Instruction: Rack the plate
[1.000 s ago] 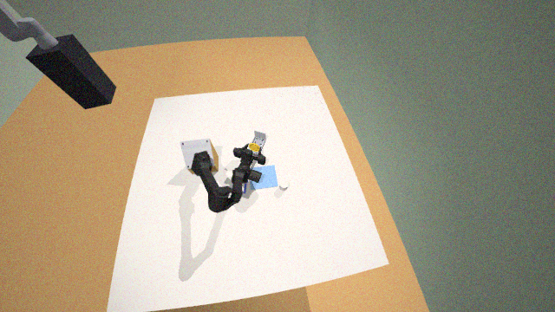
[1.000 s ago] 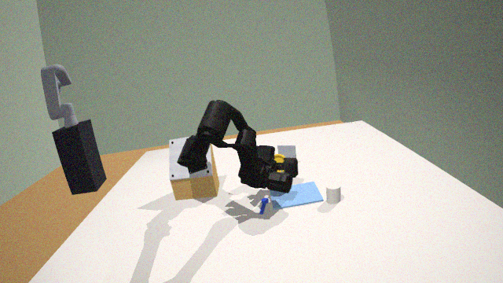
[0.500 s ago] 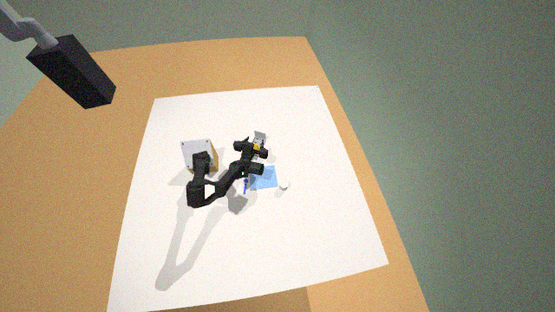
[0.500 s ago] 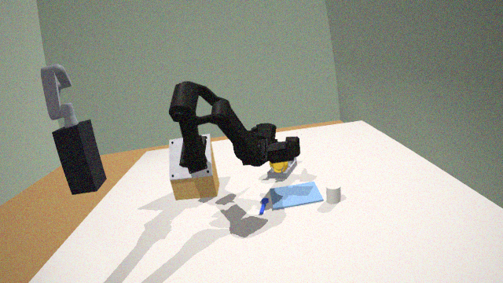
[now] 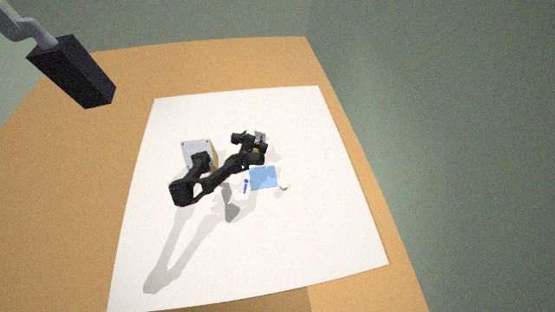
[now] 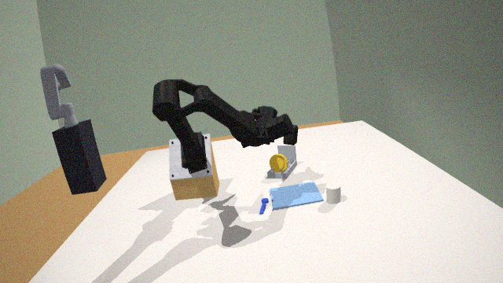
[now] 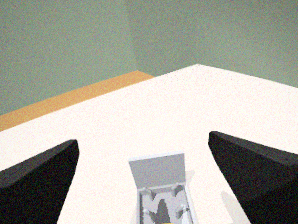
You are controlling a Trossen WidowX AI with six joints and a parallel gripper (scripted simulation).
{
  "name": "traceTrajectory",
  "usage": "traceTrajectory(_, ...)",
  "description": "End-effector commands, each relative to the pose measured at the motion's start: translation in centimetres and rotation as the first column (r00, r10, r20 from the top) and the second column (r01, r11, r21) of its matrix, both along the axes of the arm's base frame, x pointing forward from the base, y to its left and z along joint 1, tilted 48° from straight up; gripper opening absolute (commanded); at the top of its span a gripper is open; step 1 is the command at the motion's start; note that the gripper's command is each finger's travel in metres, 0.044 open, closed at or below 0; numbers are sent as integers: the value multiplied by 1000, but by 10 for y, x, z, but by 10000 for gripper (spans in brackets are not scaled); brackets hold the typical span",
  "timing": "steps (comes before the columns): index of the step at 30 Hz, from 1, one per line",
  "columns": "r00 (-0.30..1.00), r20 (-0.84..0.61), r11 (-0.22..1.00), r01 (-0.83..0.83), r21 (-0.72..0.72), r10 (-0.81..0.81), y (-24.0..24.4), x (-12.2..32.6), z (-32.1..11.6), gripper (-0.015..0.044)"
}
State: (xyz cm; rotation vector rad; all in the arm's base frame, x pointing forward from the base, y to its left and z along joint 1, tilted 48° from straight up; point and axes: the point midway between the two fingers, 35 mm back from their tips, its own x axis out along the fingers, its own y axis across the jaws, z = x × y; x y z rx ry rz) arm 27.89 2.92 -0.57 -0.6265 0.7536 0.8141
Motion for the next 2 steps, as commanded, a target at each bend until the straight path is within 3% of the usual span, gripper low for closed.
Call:
traceTrajectory(1,990,-110,996,82,-18,-83,2,-1,-3,400)
traceTrajectory(2,985,-137,995,101,-25,-103,2,-2,-4,400)
